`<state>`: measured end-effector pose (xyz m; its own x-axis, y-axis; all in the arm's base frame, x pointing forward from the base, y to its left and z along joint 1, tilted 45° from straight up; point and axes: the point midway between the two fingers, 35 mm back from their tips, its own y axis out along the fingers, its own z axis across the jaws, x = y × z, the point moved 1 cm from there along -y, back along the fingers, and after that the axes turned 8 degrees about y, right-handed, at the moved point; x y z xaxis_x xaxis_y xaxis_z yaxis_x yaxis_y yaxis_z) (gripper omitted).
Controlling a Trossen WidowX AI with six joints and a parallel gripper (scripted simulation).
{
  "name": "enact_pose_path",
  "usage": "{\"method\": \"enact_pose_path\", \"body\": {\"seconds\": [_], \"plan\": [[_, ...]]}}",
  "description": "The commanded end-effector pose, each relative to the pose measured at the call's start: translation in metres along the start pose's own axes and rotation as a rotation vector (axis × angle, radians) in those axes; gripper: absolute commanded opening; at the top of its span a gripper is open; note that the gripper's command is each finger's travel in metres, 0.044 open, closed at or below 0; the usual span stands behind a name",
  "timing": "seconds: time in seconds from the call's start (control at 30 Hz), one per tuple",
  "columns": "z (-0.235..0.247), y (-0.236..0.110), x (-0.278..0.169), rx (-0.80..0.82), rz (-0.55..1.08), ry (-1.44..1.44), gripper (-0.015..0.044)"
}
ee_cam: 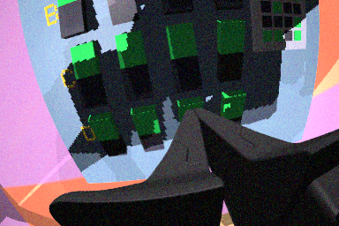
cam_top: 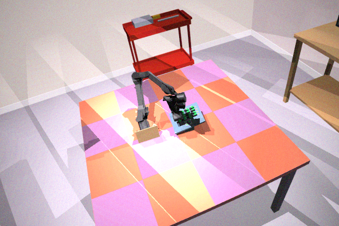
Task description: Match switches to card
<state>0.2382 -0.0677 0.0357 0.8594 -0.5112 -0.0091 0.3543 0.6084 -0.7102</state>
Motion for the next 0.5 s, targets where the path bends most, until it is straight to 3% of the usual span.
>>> {"method": "enact_pose_path", "body": {"seconds": [0.0,0.47], "plan": [[0.0004,0.0005,0.0003,0.004,-0.002,0.003,0.0000],[0.0004,0.0024,0.0003,0.004,-0.002,0.003,0.0000]]}}
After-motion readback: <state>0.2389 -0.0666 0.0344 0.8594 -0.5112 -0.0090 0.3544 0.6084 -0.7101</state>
